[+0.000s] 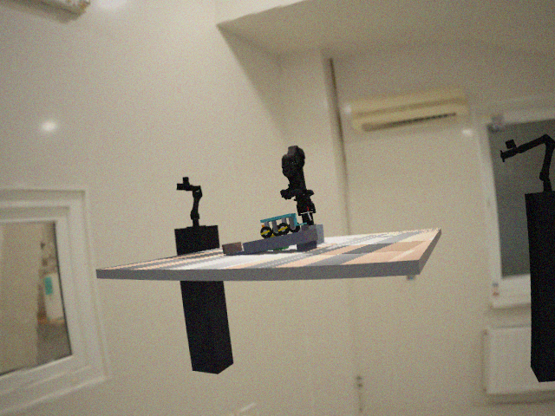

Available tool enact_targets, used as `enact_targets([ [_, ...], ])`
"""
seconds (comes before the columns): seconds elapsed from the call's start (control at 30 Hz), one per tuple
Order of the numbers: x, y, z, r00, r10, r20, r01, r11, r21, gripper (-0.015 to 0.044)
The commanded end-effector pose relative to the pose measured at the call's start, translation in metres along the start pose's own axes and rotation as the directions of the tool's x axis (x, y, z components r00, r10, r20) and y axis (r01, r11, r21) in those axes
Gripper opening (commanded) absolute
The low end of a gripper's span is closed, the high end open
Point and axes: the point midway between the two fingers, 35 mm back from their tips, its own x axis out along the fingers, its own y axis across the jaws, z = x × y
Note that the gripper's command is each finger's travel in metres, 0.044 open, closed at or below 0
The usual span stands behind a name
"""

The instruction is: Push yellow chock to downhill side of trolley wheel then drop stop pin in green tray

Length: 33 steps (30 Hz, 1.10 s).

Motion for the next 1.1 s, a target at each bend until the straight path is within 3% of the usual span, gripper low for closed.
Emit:
enact_targets([
  [0.0,-0.003,0.000,0.016,1.000,0.003,-0.004,-0.003,1.000,-0.002,0.0000],
  [1.07,-0.018,-0.001,0.137,1.000,0.003,0.006,-0.003,1.000,-0.002,0.0000],
])
